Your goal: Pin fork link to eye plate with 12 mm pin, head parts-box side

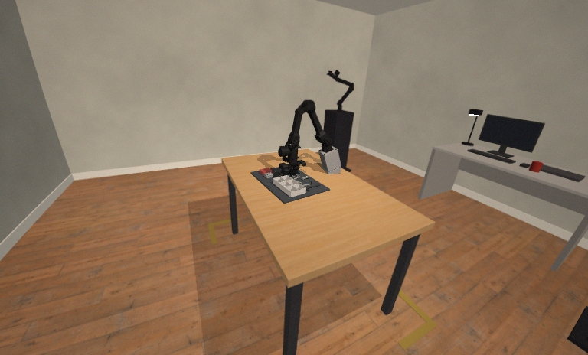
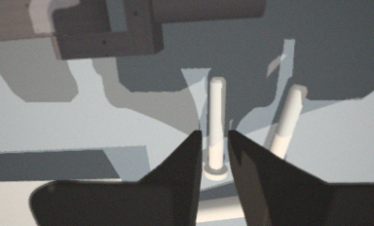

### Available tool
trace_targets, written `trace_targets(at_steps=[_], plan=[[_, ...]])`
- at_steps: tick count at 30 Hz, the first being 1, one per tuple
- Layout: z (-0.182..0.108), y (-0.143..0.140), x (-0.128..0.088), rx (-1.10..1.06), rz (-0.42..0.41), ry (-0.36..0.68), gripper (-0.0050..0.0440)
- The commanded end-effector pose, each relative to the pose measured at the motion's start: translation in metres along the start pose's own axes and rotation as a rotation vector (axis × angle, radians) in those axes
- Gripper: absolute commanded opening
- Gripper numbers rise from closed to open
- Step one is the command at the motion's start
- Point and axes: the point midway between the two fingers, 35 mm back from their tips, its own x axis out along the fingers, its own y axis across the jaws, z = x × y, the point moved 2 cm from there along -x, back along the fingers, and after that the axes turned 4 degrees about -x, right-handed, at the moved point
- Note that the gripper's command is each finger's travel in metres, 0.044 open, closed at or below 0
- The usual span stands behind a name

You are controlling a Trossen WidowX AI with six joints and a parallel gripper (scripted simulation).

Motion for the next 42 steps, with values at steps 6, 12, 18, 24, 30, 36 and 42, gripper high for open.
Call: trace_targets(at_steps=[6,12,18,24,30,36,42], plan=[[0.0004,0.0006,-0.0003,-0.004,0.004,0.002,-0.005],[0.0004,0.0006,-0.0004,-0.003,0.004,0.002,-0.005],[0.0004,0.0006,-0.0004,-0.003,0.004,0.002,-0.005],[0.0004,0.0006,-0.0004,-0.003,0.004,0.002,-0.005],[0.0004,0.0006,-0.0004,-0.003,0.004,0.002,-0.005],[0.0004,0.0006,-0.0004,-0.003,0.004,0.002,-0.005],[0.0004,0.0009,-0.0009,-0.003,0.005,0.002,-0.005]])
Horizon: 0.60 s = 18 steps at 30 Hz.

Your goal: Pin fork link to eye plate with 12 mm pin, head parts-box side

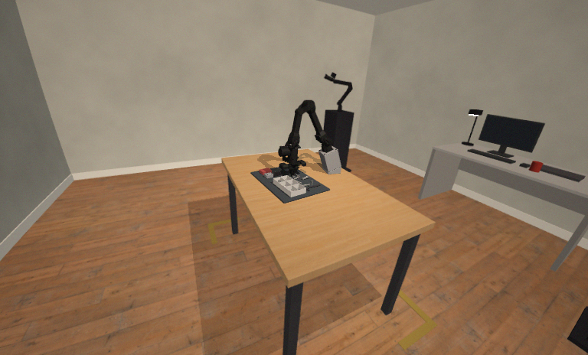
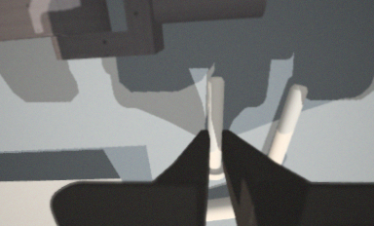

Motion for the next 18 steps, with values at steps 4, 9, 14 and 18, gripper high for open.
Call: trace_targets(at_steps=[4,9,14,18], plan=[[0.001,0.003,-0.004,-0.002,0.014,0.001,-0.005],[0.001,0.005,-0.008,-0.001,0.023,0.0,-0.005],[0.001,0.005,-0.011,-0.001,0.024,0.0,-0.005],[0.0,0.006,-0.014,0.0,0.026,0.0,-0.005]])
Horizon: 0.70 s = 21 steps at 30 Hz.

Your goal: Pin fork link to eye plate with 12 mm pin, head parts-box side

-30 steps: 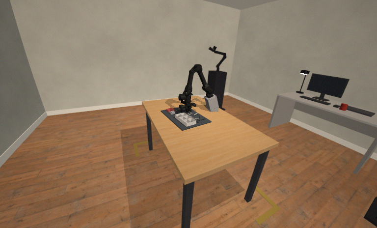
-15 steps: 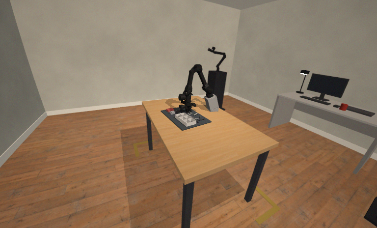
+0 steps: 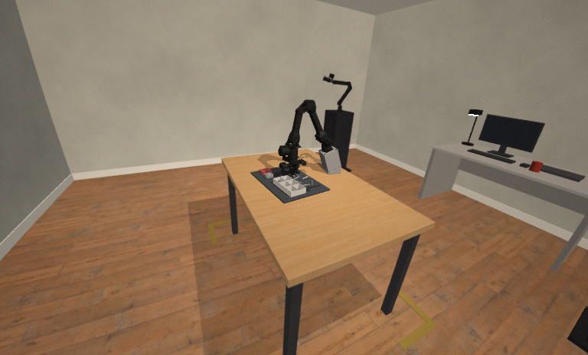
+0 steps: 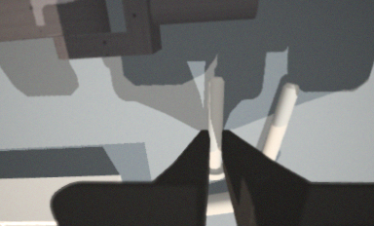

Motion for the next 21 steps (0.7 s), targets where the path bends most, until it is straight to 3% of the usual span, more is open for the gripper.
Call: trace_targets(at_steps=[1,21], plan=[[0.0,0.007,-0.012,0.001,0.034,-0.001,-0.005],[0.001,0.01,-0.035,0.005,0.041,-0.004,-0.005]])
